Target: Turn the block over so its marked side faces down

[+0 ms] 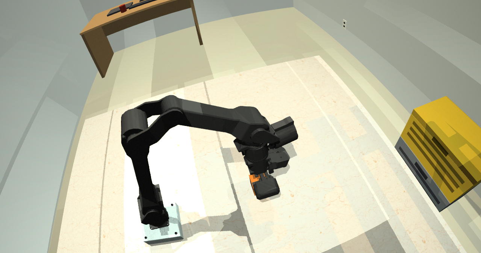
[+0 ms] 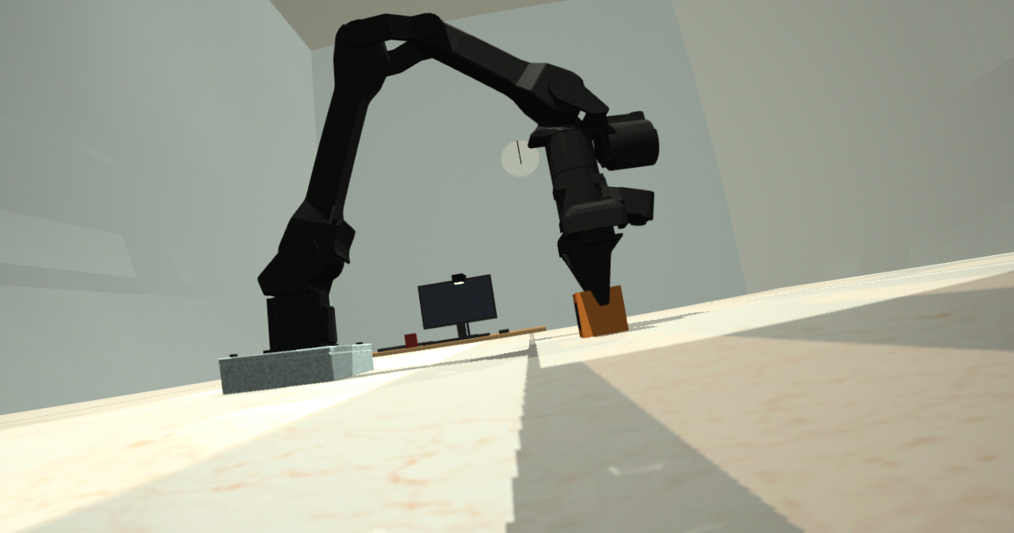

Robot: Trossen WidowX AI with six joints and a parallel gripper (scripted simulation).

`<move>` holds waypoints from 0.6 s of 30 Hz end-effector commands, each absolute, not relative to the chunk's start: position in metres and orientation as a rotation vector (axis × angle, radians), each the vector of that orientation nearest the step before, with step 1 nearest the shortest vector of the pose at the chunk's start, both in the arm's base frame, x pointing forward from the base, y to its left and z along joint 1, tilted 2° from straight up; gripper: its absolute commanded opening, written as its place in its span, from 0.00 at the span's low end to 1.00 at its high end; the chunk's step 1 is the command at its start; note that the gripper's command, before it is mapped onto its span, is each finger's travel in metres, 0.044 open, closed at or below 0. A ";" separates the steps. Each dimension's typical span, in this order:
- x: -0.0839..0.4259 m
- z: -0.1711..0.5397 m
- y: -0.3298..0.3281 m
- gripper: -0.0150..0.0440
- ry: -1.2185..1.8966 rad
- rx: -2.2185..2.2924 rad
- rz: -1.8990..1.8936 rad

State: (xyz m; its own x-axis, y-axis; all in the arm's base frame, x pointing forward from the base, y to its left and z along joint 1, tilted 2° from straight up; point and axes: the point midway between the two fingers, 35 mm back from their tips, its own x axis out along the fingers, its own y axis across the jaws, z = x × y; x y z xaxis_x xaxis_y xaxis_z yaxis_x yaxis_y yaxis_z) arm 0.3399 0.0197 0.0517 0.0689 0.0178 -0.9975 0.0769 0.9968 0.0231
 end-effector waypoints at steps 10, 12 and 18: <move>0.338 0.049 0.020 0.52 1.512 0.077 -0.042; 0.338 0.049 0.020 0.50 1.512 0.077 -0.042; 0.338 0.057 0.020 0.33 1.512 0.077 -0.042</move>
State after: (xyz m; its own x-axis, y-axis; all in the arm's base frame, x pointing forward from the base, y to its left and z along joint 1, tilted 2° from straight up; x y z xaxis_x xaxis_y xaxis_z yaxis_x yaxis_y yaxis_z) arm 0.3386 0.0197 0.0518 0.0621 0.0176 -0.9979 0.0770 0.9968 0.0224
